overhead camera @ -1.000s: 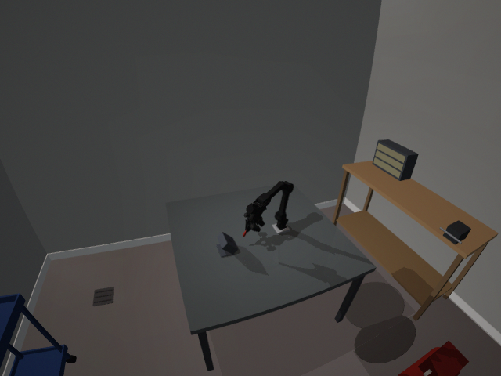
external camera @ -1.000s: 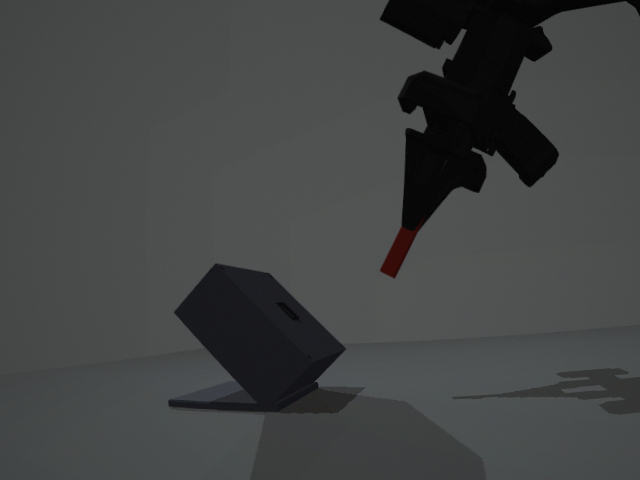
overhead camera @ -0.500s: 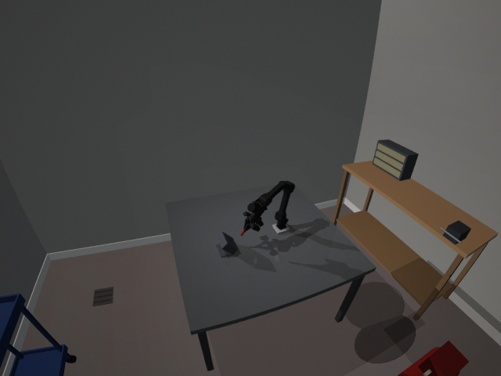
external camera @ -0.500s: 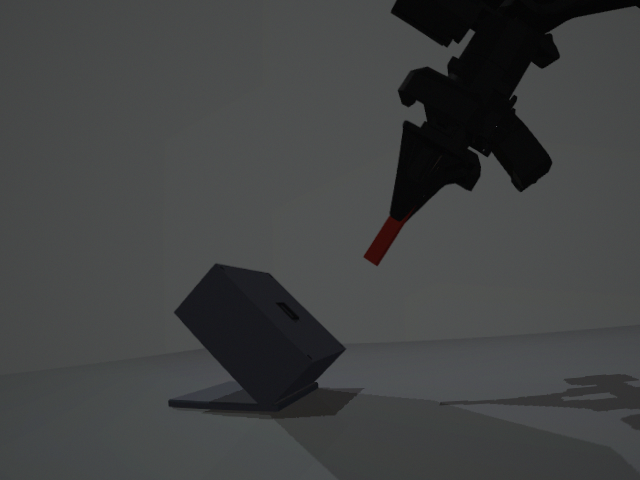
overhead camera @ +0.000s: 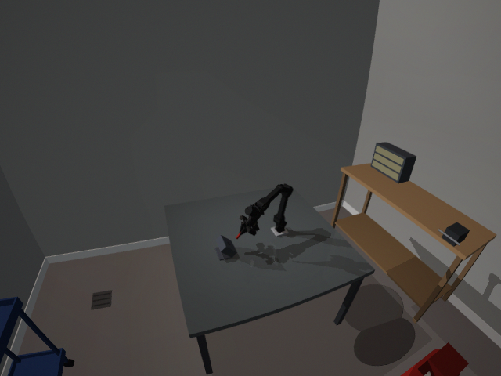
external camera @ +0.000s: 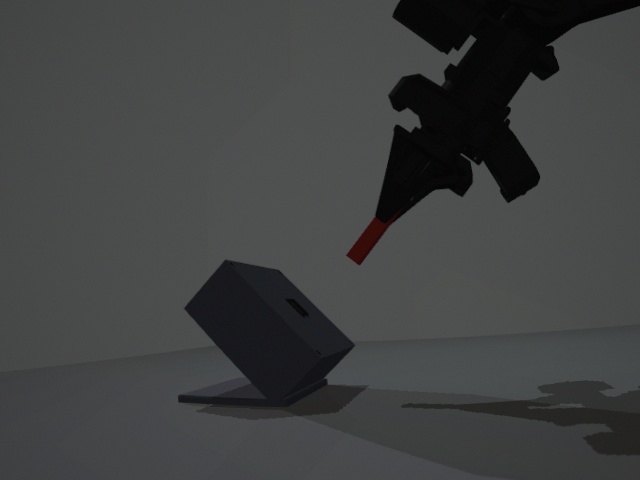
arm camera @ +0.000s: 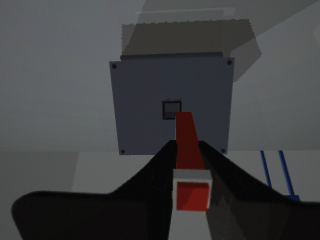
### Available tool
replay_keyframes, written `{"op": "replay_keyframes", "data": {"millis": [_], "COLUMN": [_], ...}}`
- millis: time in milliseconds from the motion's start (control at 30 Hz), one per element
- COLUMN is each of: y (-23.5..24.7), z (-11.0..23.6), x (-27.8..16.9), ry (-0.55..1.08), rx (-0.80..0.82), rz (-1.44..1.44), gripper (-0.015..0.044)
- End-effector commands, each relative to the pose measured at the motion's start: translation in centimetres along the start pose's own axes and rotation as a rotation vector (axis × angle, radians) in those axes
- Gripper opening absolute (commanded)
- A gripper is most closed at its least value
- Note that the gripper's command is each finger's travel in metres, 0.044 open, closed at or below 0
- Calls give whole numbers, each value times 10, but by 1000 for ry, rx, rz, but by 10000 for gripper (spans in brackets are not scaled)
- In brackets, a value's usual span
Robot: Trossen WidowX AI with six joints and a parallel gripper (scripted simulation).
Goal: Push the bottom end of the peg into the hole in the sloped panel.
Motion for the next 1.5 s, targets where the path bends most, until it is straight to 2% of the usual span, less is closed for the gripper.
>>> {"op": "replay_keyframes", "data": {"millis": [0, 600, 1467], "y": [2, 5, 6], "z": [-9, -30, -47], "x": [0, -6, -9], "ry": [10, 85, 104], "rx": [7, -2, -5], "rz": [13, 28, 31], "gripper": [0, 0, 0]}}
Point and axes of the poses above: the point midway between the two fingers, 35 mm back from their tips, its own z axis back along the fingers, its own y axis across the jaws, x = y × z, the point moved 2 cm from there along z, back along the fingers, and after that the axes turned 12 degrees about -z, right-handed, at the moved point
